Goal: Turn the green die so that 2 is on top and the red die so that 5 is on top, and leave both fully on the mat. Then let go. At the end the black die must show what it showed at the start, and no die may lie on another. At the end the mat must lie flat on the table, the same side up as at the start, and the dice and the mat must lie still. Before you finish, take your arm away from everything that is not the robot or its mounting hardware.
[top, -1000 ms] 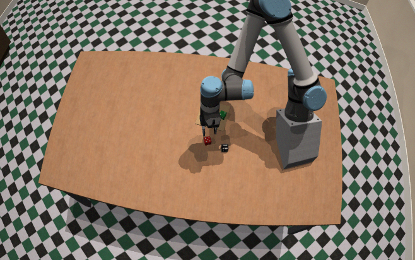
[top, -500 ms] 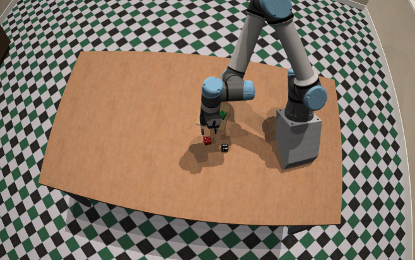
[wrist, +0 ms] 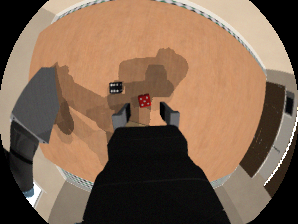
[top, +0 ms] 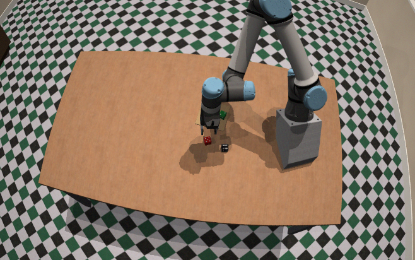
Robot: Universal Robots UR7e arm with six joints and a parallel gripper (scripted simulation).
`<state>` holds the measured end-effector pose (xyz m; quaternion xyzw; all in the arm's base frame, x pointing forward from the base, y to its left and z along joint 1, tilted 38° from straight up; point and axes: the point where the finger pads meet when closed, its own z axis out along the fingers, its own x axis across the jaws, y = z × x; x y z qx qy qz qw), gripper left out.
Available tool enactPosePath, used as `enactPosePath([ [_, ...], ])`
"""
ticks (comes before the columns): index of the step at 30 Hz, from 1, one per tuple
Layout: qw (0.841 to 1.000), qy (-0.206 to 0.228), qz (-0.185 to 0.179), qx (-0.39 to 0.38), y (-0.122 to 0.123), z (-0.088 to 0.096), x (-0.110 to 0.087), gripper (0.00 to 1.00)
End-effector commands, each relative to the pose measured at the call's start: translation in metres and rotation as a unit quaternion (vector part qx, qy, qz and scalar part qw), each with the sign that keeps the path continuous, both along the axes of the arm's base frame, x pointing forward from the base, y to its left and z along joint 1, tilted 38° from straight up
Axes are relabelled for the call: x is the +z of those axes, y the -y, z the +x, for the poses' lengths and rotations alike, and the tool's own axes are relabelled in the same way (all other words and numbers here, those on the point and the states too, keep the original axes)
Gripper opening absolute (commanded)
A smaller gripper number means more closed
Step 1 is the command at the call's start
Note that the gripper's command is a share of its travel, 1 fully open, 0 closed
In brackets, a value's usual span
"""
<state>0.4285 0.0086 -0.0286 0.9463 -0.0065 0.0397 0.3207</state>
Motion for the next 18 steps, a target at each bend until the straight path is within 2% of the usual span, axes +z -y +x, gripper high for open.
enactPosePath([
  [1, 1.0, 0.011, 0.001, -0.014, -0.0002, 0.0006, -0.0005, 1.0],
  [9, 0.991, 0.08, 0.01, -0.105, 0.0005, 0.003, -0.0053, 1.0],
  [16, 0.963, 0.164, 0.02, -0.214, 0.0027, 0.0053, -0.01, 1.0],
  [18, 0.963, 0.164, 0.02, -0.214, 0.0027, 0.0053, -0.01, 1.0],
])
